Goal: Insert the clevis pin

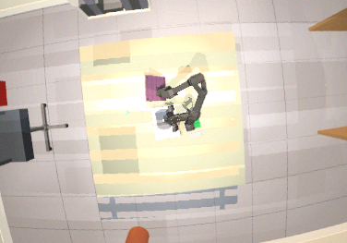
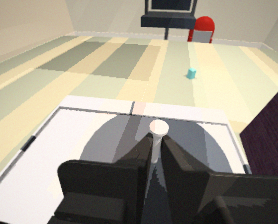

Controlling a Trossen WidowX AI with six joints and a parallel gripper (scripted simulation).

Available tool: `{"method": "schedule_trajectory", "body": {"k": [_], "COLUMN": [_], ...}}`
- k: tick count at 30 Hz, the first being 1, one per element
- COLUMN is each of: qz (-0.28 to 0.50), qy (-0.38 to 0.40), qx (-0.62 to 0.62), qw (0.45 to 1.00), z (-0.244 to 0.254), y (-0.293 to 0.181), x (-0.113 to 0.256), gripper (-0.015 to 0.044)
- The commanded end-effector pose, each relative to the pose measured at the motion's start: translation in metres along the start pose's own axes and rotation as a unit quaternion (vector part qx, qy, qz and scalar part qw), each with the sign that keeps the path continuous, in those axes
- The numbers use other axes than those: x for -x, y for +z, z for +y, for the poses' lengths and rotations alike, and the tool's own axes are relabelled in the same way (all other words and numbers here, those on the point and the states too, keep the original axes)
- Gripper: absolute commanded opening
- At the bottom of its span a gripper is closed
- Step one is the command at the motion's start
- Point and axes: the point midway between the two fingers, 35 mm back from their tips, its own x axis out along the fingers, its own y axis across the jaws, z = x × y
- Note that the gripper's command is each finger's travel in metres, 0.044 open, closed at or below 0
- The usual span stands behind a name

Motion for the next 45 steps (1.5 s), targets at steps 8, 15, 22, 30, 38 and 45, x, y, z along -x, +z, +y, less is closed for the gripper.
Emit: {"method": "schedule_trajectory", "body": {"k": [8, 15, 22, 30, 38, 45], "qz": [0.002, 0.002, 0.002, 0.002, 0.002, 0.002], "qy": [0.004, 0.004, 0.004, 0.004, 0.004, 0.004], "qx": [0.0, 0.0, 0.0, 0.0, 0.0, 0.0], "qw": [1.0, 1.0, 1.0, 1.0, 1.0, 1.0], "z": [0.0036, 0.0045, 0.0053, 0.0063, 0.0073, 0.0082], "y": [0.0, 0.0002, 0.0004, 0.0007, 0.001, 0.0011], "x": [-0.0004, -0.001, -0.0014, -0.002, -0.0025, -0.0029], "gripper": [0.0, 0.0, 0.0, 0.0, 0.0, 0.0]}}
